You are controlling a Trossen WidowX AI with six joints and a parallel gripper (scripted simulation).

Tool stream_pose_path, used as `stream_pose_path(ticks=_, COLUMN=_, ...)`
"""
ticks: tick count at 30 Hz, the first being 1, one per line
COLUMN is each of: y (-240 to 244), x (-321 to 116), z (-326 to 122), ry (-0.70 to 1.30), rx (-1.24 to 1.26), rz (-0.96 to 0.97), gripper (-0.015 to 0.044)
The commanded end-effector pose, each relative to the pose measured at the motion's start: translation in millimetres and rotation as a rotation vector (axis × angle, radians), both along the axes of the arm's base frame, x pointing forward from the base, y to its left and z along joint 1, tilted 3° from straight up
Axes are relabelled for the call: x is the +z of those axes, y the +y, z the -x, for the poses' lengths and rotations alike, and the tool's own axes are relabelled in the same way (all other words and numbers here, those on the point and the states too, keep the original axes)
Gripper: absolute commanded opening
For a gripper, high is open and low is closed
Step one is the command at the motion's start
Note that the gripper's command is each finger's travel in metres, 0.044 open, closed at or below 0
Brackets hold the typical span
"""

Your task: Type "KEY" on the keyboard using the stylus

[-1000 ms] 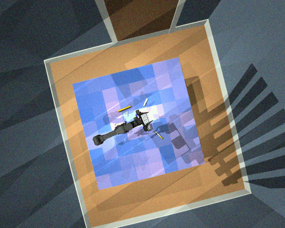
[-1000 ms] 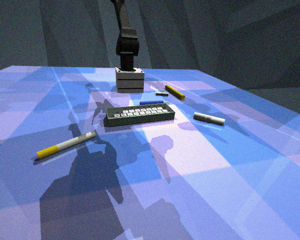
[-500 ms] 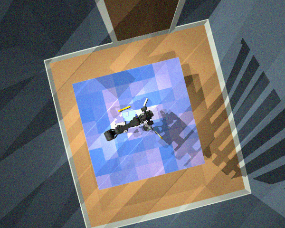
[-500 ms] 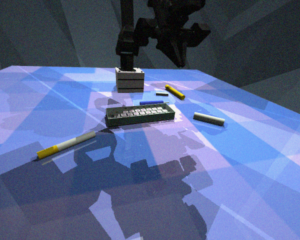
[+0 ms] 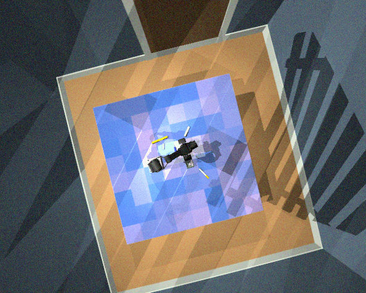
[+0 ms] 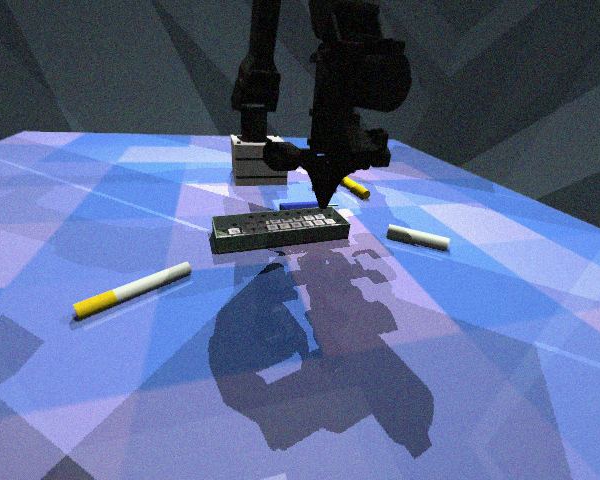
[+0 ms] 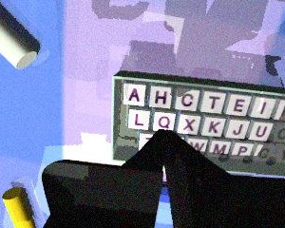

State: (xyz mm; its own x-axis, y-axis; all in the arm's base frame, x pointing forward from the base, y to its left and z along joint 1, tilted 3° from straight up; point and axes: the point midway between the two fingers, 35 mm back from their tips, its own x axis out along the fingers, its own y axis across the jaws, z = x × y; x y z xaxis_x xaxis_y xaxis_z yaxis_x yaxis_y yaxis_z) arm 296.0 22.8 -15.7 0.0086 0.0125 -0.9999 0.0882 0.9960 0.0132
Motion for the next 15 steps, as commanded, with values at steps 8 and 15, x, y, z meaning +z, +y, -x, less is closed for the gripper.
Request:
stream_pose_path(ticks=8, y=-1, x=-3, z=2, ry=0.025, rx=-0.009, rz=-0.004, gripper=0.0000)
stream_pose_path(ticks=15, y=-68, x=-3, z=9, ry=0.026, rx=-0.009, rz=0.002, gripper=0.0000)
